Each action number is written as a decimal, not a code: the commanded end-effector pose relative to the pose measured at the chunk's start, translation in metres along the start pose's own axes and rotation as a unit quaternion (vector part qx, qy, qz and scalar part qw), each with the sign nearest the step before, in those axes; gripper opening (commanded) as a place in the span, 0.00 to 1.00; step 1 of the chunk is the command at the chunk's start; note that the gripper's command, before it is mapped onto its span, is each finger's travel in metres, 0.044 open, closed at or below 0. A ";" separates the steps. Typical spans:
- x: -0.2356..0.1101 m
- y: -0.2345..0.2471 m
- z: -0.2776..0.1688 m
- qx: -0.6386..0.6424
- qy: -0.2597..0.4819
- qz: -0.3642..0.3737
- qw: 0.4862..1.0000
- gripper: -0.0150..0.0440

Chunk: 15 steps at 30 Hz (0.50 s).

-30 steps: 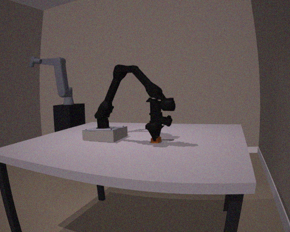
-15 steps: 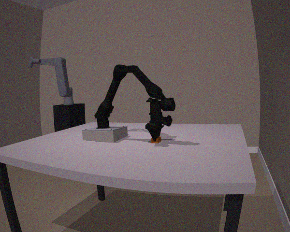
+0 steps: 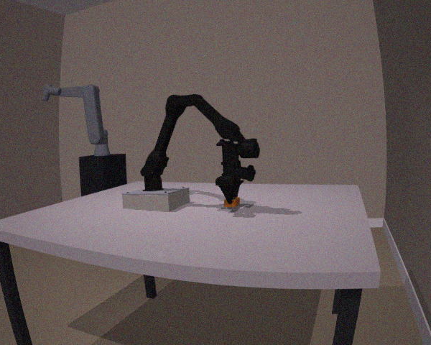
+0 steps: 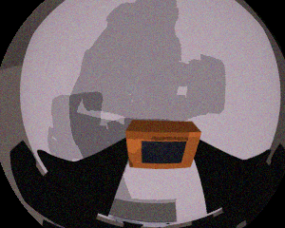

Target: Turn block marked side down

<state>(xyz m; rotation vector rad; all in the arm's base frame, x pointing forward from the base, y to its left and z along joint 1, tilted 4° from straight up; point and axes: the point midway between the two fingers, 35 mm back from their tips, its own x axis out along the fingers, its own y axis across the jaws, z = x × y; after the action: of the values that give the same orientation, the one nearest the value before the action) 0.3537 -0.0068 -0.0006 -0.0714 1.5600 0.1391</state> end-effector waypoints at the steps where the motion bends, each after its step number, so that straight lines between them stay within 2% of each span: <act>1: 0.000 0.000 0.001 0.003 -0.029 0.001 1.000 0.25; 15: 0.007 -0.001 0.001 0.005 -0.140 0.002 0.990 0.25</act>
<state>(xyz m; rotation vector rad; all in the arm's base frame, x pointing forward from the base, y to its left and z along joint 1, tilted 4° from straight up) 0.3548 -0.0077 -0.0094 -0.0499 1.3418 0.1381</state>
